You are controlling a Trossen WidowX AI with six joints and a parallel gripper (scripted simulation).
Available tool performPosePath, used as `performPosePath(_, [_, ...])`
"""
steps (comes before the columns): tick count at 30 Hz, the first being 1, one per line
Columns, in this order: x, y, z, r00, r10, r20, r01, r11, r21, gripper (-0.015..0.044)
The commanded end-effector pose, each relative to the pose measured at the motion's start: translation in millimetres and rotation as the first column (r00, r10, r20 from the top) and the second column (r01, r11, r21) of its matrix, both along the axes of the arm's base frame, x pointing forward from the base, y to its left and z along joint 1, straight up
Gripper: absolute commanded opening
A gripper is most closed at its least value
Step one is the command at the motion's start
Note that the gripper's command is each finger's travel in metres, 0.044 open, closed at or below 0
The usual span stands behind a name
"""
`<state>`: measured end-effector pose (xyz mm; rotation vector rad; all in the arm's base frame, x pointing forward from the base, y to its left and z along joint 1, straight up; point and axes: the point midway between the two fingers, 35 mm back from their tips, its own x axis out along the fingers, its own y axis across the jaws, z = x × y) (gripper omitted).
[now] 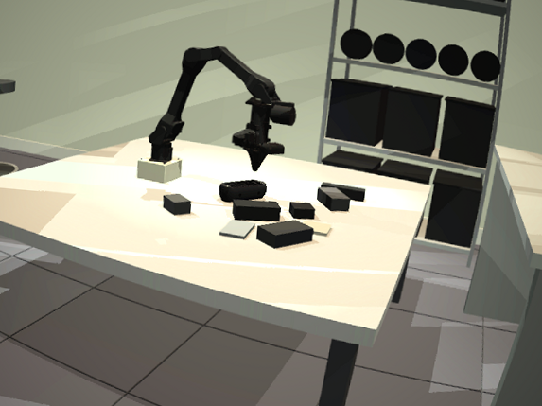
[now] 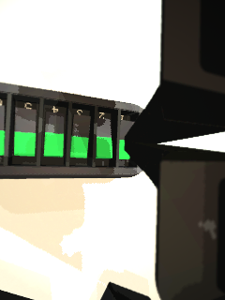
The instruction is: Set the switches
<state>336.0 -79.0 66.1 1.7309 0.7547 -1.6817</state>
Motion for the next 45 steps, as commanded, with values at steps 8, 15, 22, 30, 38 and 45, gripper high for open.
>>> performPosePath(8, [-27.5, -20.7, 2.2, 1.000, -0.013, -0.002, 0.013, 1.000, 0.001, 0.0000])
performPosePath(15, [-27.4, -20.7, 2.2, 1.000, -0.013, -0.002, 0.013, 1.000, 0.001, 0.0000])
performPosePath(22, [-27.4, -20.7, 2.2, 1.000, -0.013, -0.002, 0.013, 1.000, 0.001, 0.0000])
performPosePath(30, [-27.4, -20.7, 2.2, 1.000, -0.013, -0.002, 0.013, 1.000, 0.001, 0.0000])
performPosePath(38, [-20.5, -26.0, -0.8, 1.000, -0.011, -0.027, 0.012, 1.000, 0.020, 0.0000])
performPosePath(45, [8.0, -53.1, -24.2, 0.990, -0.001, -0.143, 0.019, 0.992, 0.125, 0.0000])
